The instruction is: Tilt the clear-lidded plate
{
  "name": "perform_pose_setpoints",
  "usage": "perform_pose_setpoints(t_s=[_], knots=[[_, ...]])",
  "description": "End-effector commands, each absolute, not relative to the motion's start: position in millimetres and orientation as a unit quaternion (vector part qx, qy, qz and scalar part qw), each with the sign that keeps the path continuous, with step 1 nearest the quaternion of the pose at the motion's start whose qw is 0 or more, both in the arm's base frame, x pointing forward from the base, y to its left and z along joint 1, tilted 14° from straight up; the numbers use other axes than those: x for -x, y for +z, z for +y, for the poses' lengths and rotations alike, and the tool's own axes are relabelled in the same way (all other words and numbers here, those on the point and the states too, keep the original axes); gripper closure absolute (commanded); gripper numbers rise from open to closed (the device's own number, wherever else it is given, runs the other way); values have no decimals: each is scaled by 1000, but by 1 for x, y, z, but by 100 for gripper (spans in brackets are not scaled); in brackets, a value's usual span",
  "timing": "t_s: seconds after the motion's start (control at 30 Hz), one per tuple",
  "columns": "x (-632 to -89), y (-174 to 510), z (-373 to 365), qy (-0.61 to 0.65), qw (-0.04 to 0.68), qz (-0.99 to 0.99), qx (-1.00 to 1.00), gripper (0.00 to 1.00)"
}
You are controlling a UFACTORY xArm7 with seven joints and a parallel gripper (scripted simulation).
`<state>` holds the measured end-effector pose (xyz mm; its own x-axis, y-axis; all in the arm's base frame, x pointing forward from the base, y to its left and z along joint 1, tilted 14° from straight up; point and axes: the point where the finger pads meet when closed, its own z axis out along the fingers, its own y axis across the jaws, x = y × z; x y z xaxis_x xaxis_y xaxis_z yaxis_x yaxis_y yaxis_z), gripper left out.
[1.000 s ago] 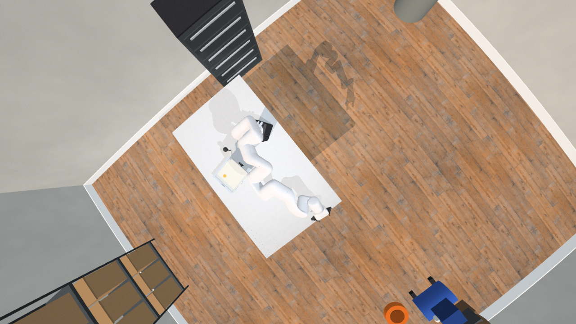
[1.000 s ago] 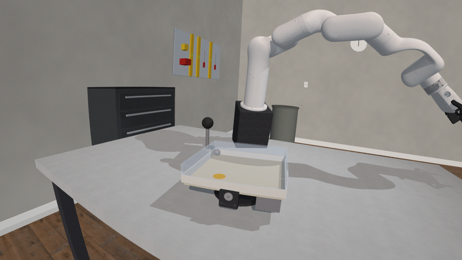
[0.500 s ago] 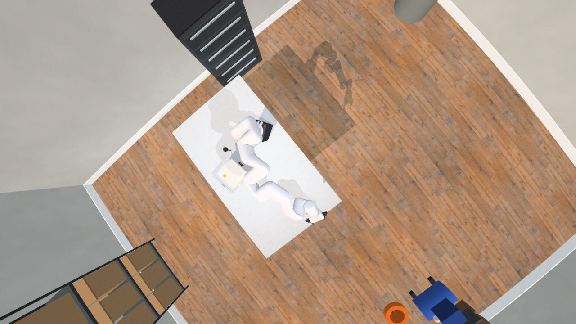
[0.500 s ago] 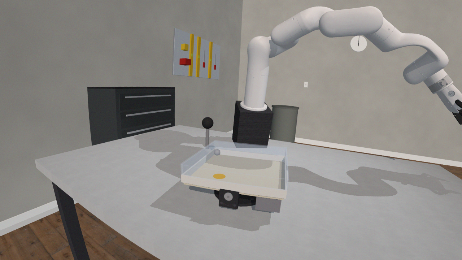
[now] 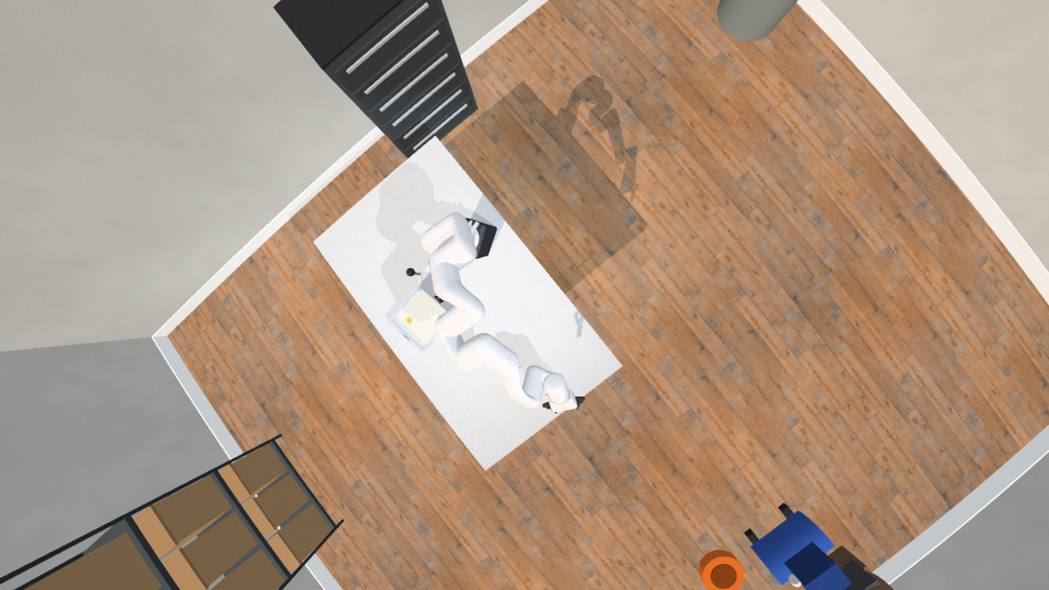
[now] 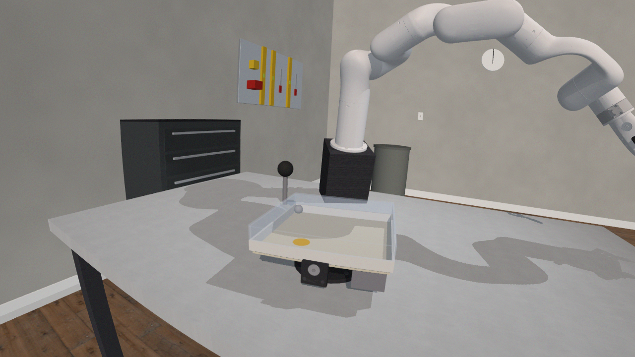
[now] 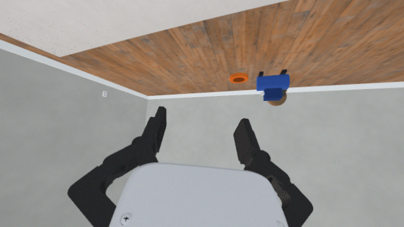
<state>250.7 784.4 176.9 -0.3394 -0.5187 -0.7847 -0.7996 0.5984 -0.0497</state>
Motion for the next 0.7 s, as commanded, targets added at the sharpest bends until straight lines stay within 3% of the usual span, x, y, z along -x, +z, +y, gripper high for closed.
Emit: perform_pose_setpoints(t_s=[0.0,0.67], knots=[[-271,185,774,177,396,818,377,0],[-357,205,712,172,373,887,212,0]])
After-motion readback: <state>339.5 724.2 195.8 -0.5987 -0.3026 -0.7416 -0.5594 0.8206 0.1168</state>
